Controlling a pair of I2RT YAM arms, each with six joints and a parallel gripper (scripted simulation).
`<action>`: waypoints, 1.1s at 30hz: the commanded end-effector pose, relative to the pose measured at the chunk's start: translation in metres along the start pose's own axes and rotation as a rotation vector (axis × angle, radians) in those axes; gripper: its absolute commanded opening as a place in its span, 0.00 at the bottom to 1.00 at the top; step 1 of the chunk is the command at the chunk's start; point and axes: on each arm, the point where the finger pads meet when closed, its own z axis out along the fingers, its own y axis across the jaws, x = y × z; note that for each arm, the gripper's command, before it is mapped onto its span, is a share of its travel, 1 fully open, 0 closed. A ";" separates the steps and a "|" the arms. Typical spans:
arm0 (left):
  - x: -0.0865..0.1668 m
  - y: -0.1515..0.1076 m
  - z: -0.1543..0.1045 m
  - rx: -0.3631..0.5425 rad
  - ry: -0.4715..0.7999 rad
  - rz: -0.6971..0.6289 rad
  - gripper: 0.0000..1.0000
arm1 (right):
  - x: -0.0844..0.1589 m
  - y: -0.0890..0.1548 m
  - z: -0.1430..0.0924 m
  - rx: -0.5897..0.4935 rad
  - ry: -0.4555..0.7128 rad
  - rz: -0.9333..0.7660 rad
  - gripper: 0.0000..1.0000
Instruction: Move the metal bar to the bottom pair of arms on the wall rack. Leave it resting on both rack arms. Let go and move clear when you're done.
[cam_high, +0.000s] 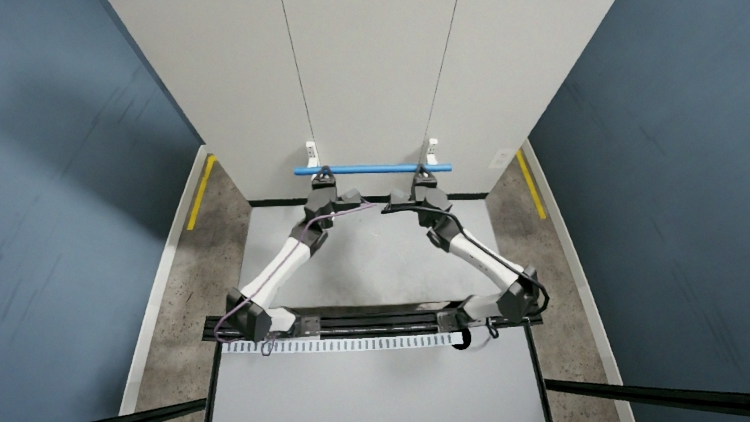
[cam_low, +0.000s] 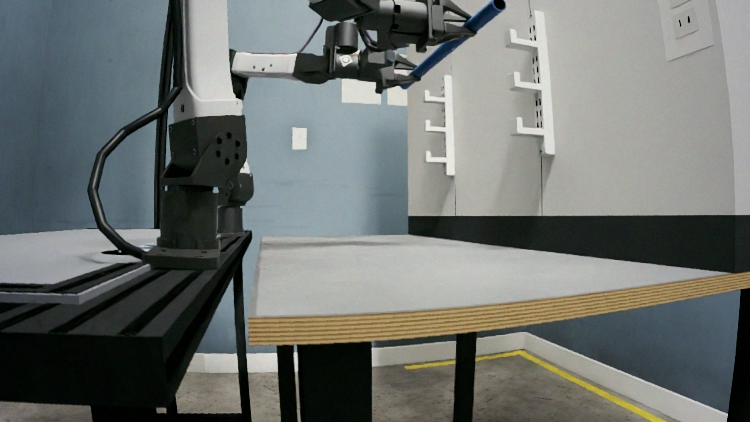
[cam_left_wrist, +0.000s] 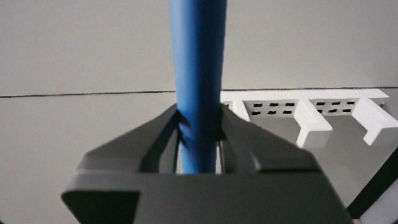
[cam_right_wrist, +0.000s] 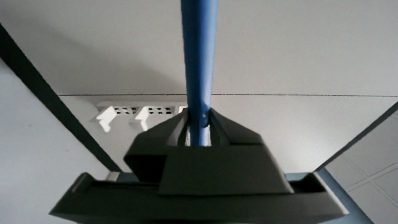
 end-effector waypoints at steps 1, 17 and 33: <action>0.000 0.012 -0.013 -0.045 0.002 -0.021 0.00 | 0.000 -0.010 -0.013 0.029 -0.004 0.015 0.00; -0.001 0.010 -0.036 -0.045 0.002 -0.021 0.00 | 0.001 -0.008 -0.036 0.029 -0.004 0.015 0.00; -0.001 0.007 -0.060 -0.045 0.002 -0.021 0.00 | 0.002 -0.006 -0.060 0.029 -0.004 0.015 0.00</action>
